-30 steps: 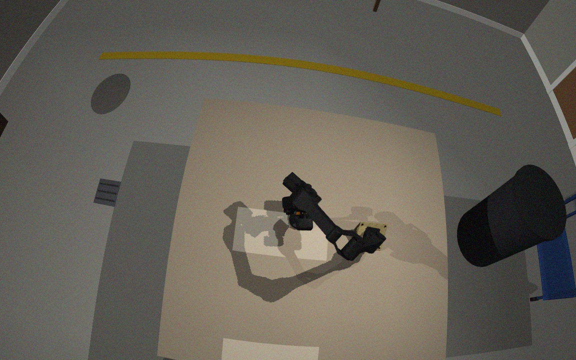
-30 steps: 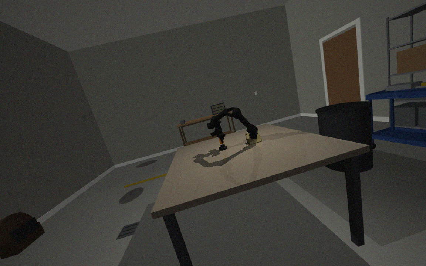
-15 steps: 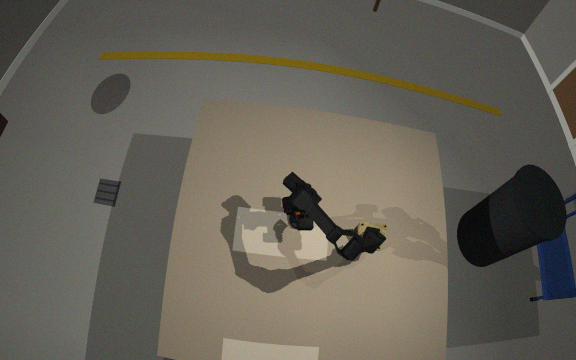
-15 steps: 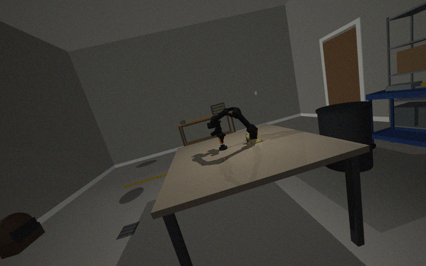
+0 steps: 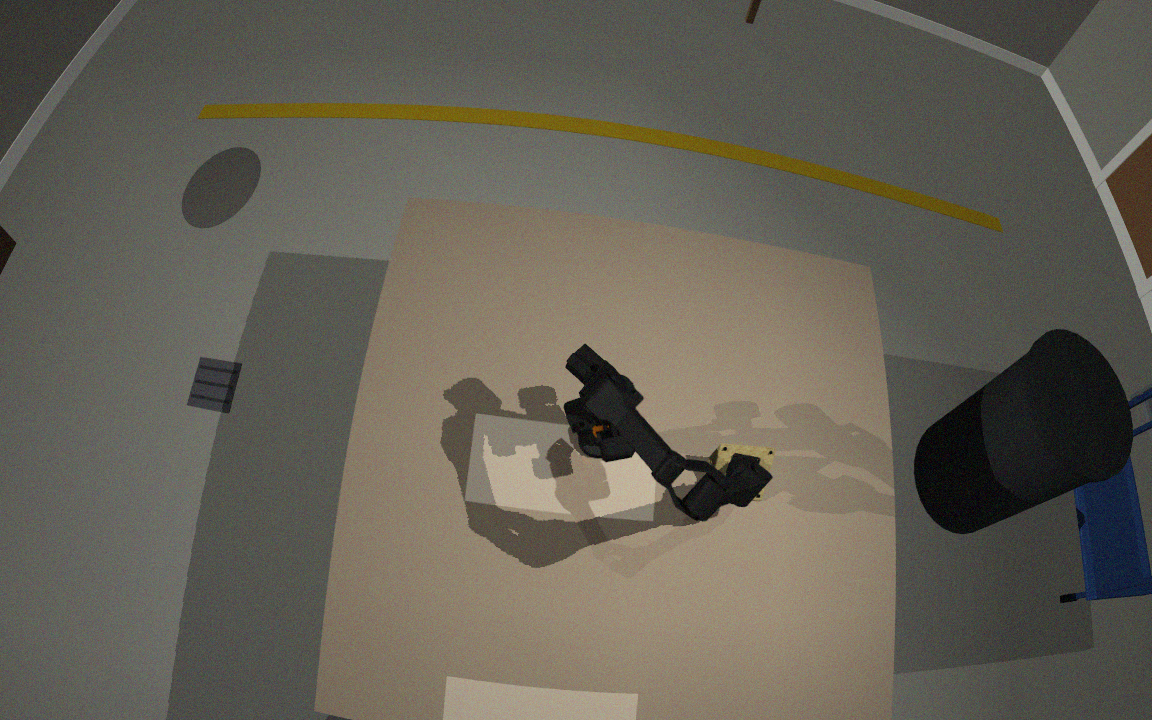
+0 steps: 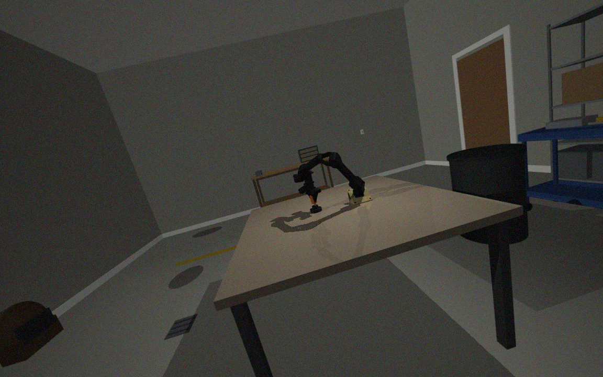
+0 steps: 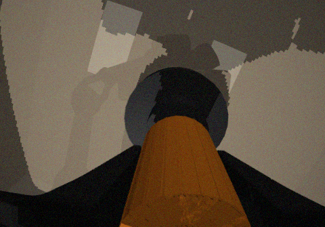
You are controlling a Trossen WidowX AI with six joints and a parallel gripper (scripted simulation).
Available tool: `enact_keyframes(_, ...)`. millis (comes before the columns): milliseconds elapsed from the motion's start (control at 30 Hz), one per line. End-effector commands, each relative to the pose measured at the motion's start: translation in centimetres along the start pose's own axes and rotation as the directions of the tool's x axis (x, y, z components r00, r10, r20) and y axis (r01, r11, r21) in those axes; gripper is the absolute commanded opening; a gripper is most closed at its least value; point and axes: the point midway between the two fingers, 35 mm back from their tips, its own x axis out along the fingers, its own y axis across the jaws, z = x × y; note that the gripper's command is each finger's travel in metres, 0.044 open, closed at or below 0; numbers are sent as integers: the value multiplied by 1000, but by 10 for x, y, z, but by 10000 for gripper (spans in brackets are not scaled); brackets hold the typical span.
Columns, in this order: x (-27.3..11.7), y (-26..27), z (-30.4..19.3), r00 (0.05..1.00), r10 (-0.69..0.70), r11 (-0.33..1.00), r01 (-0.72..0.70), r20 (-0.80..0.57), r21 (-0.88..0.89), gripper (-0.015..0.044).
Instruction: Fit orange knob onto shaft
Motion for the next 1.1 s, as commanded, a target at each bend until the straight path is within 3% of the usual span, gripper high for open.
enact_keyframes(0, 1, -1, 1, 1000, -2, 1000, 2, 2, -13, 0)
enact_keyframes(667, -3, 0, 0, 1000, -2, 1000, 2, 2, -13, 0)
enact_keyframes(900, -2, -1, 1, 1000, -2, 978, 3, 2, -210, 0)
enact_keyframes(1067, 0, -1, 0, 1000, -2, 975, 3, 2, -220, 0)
